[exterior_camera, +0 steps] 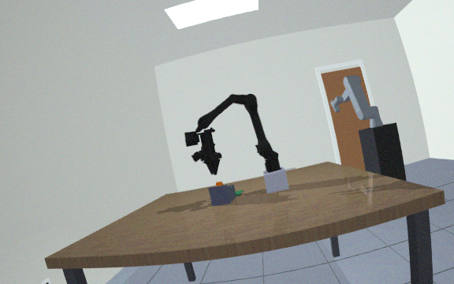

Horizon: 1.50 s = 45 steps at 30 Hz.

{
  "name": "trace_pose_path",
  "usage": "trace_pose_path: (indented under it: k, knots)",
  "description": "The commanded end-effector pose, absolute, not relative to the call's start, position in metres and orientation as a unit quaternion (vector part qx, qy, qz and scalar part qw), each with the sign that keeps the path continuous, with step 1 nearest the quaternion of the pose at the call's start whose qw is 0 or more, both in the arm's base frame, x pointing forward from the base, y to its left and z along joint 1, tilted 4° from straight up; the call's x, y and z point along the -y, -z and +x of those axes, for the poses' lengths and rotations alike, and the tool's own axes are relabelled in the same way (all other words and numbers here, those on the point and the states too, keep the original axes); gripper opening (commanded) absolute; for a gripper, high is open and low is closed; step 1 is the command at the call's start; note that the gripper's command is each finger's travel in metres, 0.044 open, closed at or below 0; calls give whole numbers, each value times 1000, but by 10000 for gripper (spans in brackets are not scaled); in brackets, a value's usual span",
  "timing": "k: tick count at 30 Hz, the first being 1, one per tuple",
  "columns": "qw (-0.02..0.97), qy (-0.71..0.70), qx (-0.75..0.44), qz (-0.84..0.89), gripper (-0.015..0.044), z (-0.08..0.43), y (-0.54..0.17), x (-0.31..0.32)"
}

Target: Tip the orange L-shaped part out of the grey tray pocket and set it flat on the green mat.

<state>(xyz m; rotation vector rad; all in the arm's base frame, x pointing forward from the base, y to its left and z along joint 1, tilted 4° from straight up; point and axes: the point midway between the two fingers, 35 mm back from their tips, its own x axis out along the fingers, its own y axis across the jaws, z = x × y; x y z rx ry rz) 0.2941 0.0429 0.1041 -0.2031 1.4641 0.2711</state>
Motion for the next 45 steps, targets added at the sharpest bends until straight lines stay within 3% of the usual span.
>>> trace_pose_path:
  k: [1, 9, 45]
  knots:
    - [684, -284, -616, -268, 280, 290, -103, -17]
    - [584, -440, -520, -442, 280, 284, -102, 11]
    - [584, -440, -520, -442, 280, 289, -51, 8]
